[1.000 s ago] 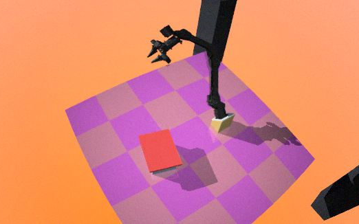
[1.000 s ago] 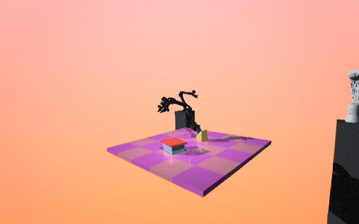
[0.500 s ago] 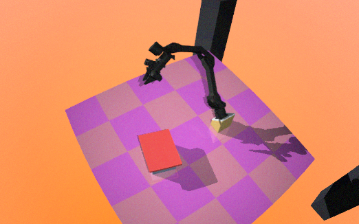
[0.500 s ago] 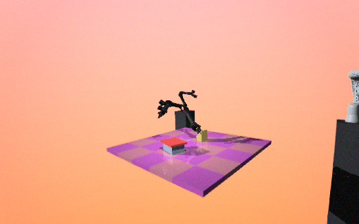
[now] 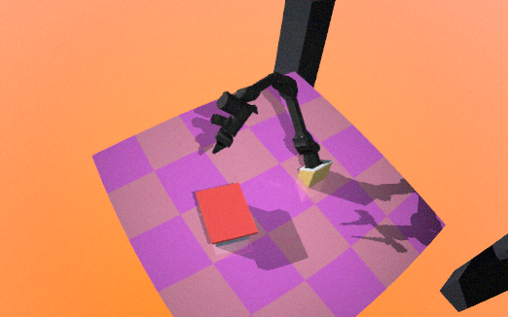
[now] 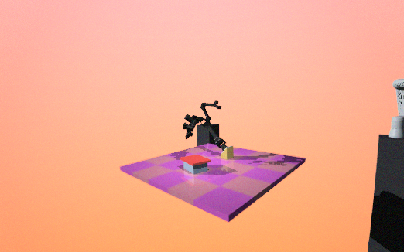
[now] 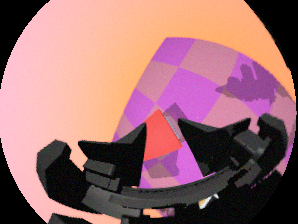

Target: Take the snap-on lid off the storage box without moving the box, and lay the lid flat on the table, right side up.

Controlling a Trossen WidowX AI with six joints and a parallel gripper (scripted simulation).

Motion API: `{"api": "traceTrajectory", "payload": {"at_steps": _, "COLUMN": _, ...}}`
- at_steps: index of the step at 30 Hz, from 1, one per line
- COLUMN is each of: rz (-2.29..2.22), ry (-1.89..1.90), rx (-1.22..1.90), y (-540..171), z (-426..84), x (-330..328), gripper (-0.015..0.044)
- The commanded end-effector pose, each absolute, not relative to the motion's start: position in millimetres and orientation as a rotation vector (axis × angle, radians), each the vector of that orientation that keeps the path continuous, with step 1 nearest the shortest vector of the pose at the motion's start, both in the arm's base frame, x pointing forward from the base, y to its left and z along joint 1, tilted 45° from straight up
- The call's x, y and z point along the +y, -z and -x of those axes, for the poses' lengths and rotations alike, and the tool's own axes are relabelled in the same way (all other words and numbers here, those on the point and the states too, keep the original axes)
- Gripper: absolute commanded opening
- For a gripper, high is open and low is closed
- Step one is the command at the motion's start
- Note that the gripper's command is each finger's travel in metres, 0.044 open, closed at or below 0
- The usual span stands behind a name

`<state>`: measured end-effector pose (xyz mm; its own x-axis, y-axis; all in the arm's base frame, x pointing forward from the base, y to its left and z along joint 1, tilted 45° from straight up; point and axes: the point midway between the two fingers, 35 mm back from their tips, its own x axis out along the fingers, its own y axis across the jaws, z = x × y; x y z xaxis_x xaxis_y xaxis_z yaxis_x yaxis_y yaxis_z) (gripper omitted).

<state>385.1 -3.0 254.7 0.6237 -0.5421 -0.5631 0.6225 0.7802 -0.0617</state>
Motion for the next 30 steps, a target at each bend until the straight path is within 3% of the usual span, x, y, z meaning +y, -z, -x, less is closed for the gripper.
{"api": "traceTrajectory", "payload": {"at_steps": 1, "rz": -0.315, "ry": 0.782, "rx": 0.513, "y": -194.6, "z": -383.4, "x": 30.2, "gripper": 0.0235}}
{"api": "traceTrajectory", "payload": {"at_steps": 22, "rz": -0.841, "ry": 0.835, "rx": 0.018, "y": -63.8, "z": -313.3, "x": 101.5, "gripper": 0.0235}}
{"api": "traceTrajectory", "payload": {"at_steps": 30, "rz": -0.852, "ry": 0.830, "rx": 0.007, "y": -62.0, "z": -311.4, "x": 102.2, "gripper": 0.0235}}
